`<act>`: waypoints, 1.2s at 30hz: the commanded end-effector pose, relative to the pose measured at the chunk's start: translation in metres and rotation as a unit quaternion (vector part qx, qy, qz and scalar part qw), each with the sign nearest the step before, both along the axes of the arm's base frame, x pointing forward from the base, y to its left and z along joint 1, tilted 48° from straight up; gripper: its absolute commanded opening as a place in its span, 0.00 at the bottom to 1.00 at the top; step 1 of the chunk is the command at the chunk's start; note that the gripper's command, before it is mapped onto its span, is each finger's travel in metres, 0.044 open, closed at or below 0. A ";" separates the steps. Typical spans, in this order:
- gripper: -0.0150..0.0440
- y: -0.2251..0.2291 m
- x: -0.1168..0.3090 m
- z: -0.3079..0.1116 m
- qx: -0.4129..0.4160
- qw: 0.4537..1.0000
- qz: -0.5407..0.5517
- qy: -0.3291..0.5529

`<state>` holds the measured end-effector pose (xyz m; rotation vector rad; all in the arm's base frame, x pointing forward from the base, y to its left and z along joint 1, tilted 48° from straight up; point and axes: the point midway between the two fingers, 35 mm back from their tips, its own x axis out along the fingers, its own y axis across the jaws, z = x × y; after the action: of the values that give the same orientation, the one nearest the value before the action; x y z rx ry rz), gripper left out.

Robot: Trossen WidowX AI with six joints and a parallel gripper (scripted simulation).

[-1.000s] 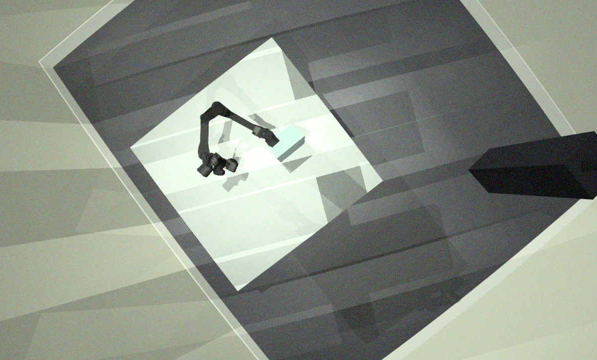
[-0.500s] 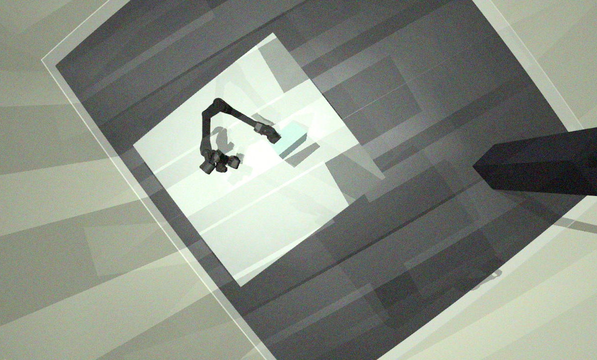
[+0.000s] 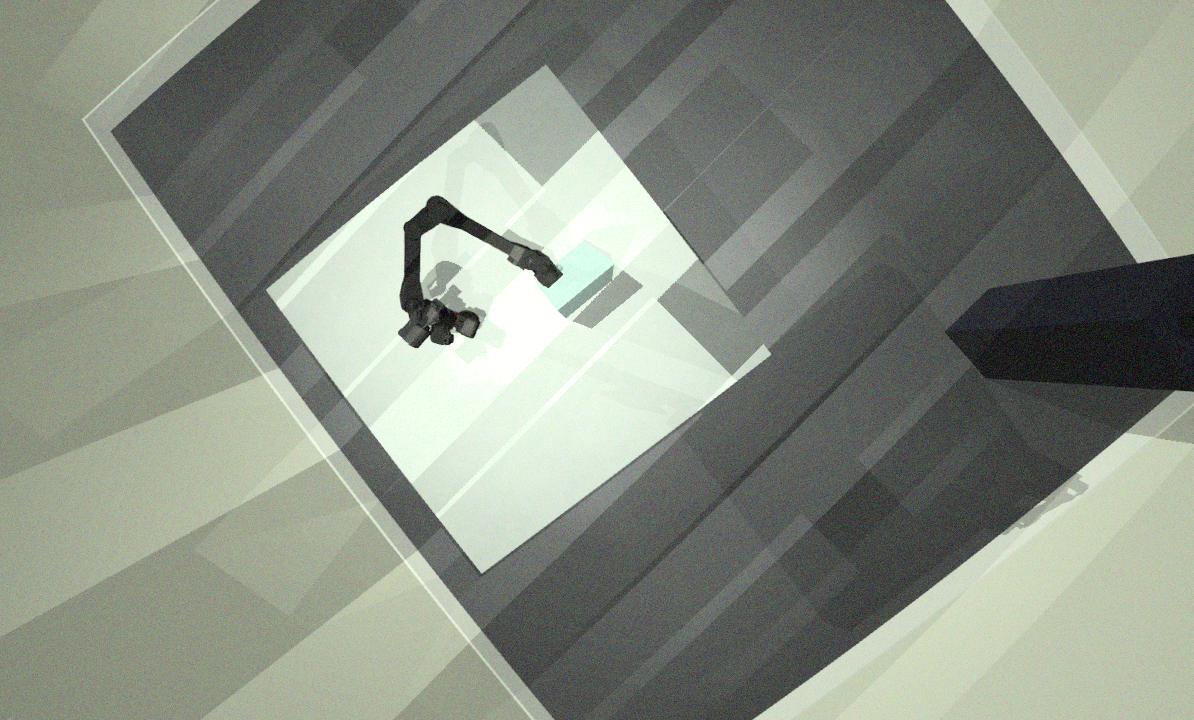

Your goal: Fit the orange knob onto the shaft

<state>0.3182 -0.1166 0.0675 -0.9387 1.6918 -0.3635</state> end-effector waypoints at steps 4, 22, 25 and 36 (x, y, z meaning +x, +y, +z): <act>0.25 0.002 -0.001 -0.002 0.000 1.000 0.003 0.002; 0.25 0.006 -0.004 0.001 0.003 0.999 0.032 0.034; 0.25 0.005 -0.004 0.003 0.007 0.995 0.070 0.075; 0.25 0.001 -0.001 0.004 0.007 0.994 0.073 0.079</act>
<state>0.3138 -0.1162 0.0692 -1.0928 1.7627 -0.1886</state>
